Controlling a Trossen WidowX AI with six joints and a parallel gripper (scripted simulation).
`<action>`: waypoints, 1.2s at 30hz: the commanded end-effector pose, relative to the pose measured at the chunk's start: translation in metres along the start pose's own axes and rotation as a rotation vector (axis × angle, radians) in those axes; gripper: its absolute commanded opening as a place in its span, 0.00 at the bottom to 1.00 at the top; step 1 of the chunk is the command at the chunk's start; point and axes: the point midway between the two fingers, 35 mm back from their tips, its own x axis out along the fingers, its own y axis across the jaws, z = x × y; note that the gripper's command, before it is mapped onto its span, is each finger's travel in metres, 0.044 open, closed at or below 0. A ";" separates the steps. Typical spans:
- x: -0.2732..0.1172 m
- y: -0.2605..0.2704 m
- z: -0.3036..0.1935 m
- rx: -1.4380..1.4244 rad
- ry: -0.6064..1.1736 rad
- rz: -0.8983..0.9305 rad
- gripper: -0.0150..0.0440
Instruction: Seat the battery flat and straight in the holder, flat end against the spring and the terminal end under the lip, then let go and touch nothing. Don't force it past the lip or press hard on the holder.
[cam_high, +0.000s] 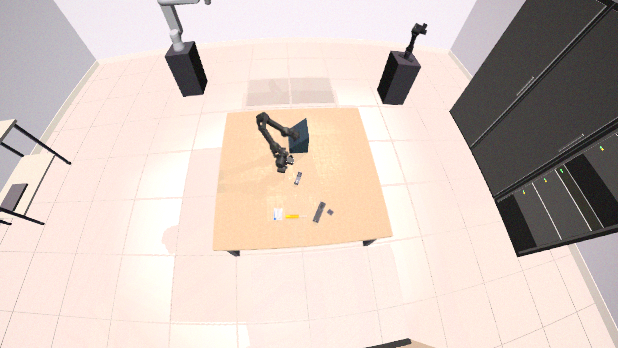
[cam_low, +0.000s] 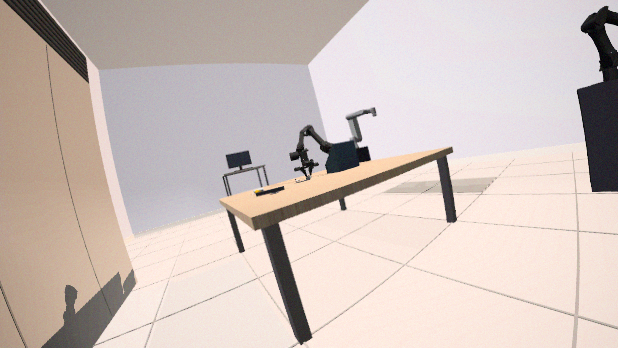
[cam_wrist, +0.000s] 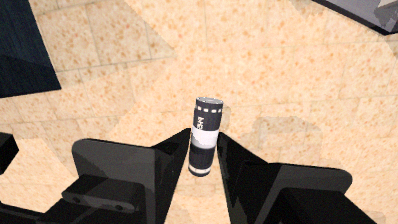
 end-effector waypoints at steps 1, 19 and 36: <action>0.001 0.000 0.001 -0.003 -0.003 0.000 0.39; -0.049 0.000 0.001 -0.002 -0.006 0.000 0.38; -0.060 -0.035 0.032 0.538 -0.019 -0.007 0.38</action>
